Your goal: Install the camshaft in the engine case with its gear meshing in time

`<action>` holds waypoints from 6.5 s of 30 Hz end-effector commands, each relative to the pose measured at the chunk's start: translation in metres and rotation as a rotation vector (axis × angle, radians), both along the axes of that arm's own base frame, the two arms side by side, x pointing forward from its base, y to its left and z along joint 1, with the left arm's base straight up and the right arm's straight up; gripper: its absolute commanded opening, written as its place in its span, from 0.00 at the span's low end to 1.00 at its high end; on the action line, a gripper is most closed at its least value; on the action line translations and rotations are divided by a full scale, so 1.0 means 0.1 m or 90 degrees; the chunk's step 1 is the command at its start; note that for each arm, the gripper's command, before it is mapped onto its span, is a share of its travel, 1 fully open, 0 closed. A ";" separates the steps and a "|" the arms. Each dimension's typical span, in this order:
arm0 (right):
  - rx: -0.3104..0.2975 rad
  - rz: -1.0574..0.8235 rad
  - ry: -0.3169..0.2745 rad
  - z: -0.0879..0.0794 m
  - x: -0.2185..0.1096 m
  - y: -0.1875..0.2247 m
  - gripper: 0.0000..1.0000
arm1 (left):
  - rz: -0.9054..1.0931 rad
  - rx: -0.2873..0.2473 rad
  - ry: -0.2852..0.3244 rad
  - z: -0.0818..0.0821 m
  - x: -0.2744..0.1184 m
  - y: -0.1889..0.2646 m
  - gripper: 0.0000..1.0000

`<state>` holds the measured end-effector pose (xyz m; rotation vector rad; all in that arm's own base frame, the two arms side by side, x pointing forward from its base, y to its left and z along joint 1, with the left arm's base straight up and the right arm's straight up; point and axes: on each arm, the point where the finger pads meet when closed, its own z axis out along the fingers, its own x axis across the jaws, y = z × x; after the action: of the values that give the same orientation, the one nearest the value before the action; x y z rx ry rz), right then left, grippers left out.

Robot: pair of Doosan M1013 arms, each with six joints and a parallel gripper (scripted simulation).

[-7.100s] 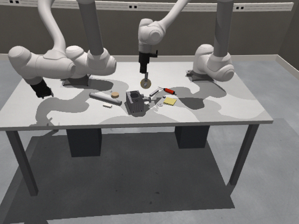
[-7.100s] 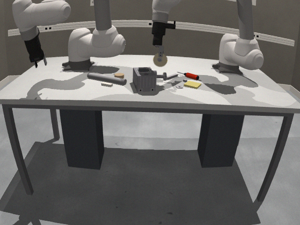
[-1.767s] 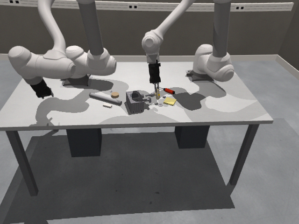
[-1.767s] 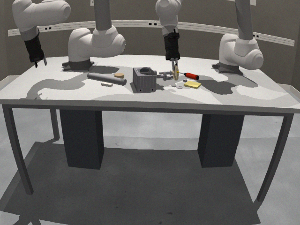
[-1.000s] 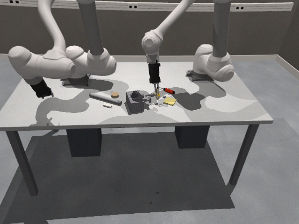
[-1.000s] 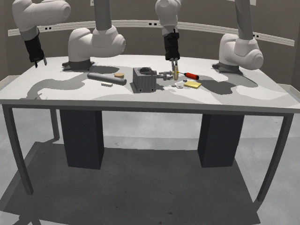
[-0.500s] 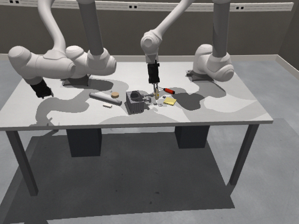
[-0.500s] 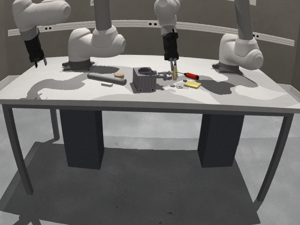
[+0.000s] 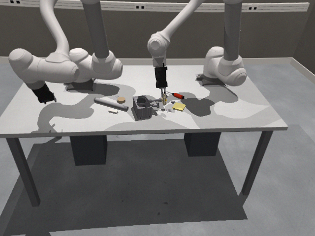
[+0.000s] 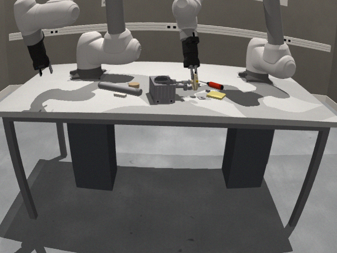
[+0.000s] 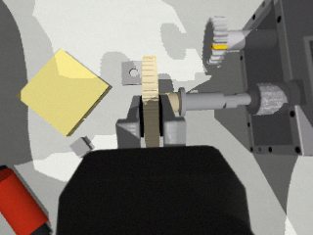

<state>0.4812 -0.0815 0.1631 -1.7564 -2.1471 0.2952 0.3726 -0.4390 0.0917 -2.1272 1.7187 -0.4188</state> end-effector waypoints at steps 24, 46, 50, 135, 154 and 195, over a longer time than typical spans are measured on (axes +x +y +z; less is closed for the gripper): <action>0.000 0.000 -0.001 0.01 0.00 0.00 1.00 | 0.000 -0.001 -0.001 0.01 0.00 -0.01 0.29; 0.000 0.000 -0.001 0.01 0.00 0.00 1.00 | 0.000 -0.001 -0.001 0.01 0.00 -0.01 0.29; 0.000 0.000 -0.001 0.01 0.00 0.00 1.00 | 0.000 -0.001 -0.001 0.01 0.00 -0.02 0.29; 0.000 0.000 -0.001 0.01 0.00 0.00 1.00 | -0.001 -0.001 -0.001 0.01 0.03 -0.14 0.29; 0.000 0.000 -0.001 0.01 0.00 0.00 1.00 | -0.001 -0.001 -0.001 0.01 0.05 -0.21 0.29; 0.000 0.000 -0.001 0.01 0.00 0.00 1.00 | -0.001 -0.001 -0.001 0.01 0.06 -0.26 0.29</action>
<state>0.4812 -0.0815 0.1631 -1.7564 -2.1471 0.2952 0.3781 -0.4649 0.0917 -2.1268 1.7191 -0.4187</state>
